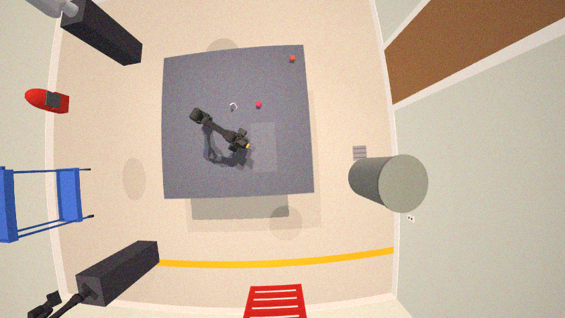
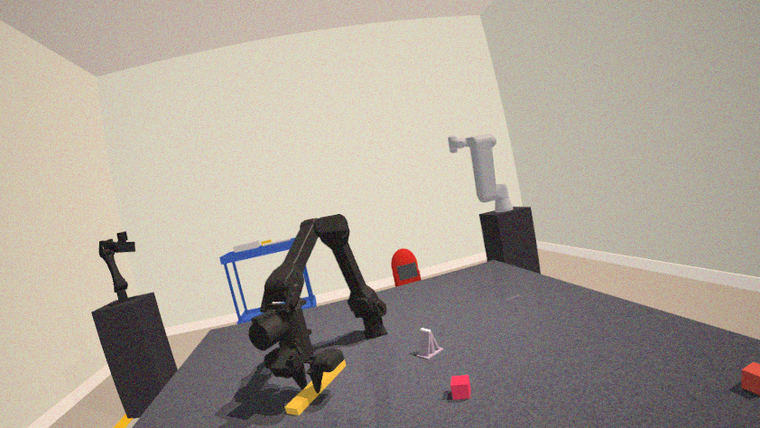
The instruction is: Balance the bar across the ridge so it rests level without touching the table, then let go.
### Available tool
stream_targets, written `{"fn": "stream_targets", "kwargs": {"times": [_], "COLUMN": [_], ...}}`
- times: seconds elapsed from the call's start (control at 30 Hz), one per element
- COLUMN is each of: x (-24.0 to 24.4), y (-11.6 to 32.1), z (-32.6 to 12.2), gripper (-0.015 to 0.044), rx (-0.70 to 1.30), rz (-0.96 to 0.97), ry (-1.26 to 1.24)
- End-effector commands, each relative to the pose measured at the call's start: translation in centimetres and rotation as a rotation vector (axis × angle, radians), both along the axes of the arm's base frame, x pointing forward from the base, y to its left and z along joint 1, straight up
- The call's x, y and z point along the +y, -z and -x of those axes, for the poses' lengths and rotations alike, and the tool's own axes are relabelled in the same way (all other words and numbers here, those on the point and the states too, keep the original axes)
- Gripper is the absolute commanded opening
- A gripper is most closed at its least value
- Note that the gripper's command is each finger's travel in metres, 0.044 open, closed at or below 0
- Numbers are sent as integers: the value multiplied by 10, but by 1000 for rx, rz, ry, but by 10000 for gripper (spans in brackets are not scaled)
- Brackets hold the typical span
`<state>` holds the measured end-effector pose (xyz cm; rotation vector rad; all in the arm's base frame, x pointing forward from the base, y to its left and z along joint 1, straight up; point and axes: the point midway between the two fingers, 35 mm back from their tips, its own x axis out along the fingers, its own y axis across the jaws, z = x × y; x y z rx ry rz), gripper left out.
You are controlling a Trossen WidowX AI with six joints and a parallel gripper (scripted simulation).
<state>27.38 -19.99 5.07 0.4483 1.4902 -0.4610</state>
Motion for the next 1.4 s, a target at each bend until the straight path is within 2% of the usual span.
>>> {"fn": "stream_targets", "kwargs": {"times": [0.0, 0.03, 0.13, 0.17, 1.37], "x": [0, 0, 0, -1, 0], "y": [0, 0, -4, -6, -98], "z": [0, 0, -1, -1, 0], "gripper": [91, 85, 6, 0, 0], "rx": [0, 0, -1, -1, 1], "rz": [-1, -1, 0, 0, 2], "ry": [0, 0, 0, 0, 4]}}
